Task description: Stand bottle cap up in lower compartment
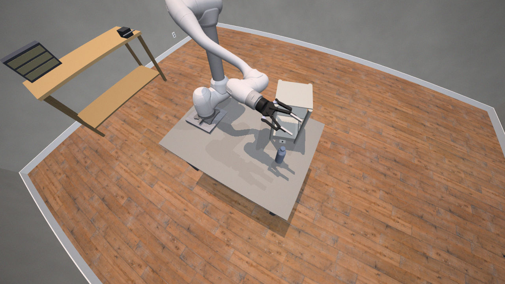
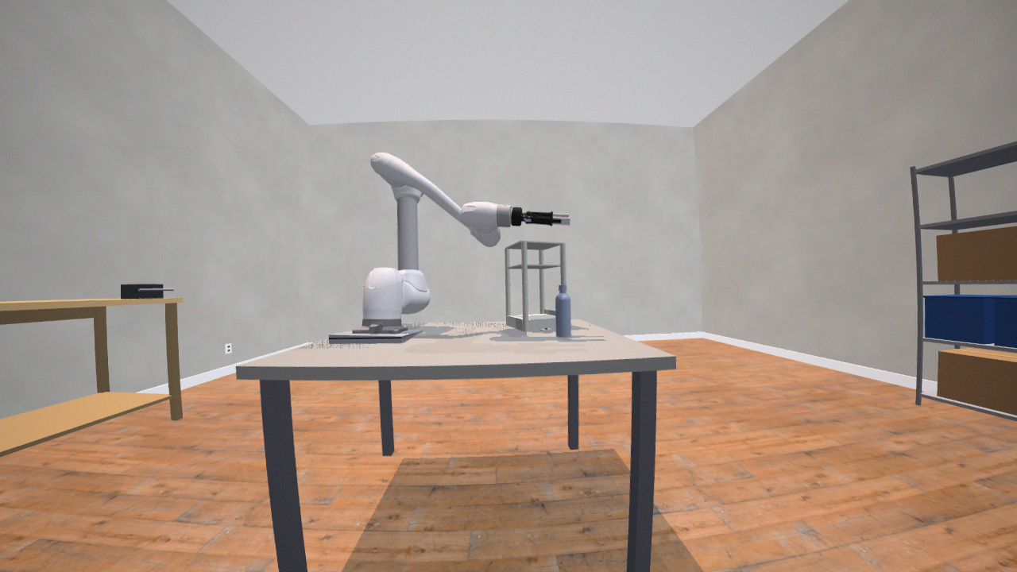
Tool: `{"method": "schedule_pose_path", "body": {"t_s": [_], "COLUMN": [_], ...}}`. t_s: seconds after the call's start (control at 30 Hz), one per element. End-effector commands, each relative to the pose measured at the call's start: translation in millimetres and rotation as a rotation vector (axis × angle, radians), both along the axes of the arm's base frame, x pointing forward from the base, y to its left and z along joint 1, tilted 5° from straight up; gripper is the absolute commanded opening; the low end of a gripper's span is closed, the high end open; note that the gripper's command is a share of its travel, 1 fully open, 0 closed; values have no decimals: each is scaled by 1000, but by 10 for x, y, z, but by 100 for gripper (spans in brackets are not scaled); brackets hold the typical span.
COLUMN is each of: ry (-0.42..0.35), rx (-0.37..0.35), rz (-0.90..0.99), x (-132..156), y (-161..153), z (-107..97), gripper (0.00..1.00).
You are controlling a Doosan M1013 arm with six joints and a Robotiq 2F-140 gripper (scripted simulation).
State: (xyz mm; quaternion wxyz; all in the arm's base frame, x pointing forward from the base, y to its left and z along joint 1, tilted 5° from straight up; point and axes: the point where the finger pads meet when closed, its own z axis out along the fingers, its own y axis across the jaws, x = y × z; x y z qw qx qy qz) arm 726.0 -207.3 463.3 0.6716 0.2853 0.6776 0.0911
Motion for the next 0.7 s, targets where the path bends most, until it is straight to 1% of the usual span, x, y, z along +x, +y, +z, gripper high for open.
{"method": "schedule_pose_path", "body": {"t_s": [0.0, 0.13, 0.2, 0.27, 0.37, 0.53, 0.6, 0.67], "ry": [-17, -44, -44, -50, -53, -55, -62, -76], "rx": [-50, -149, -149, -187, -217, -228, -257, -311], "rz": [31, 118, 118, 164, 210, 224, 245, 288], "x": [13, 21, 21, 12, -4, -6, 8, 27], "y": [-39, -45, -45, -17, 22, 30, 24, 17], "z": [36, 50, 50, 26, -14, -21, -4, 16], "gripper": [48, 48, 48, 48, 48, 48, 48, 48]}}
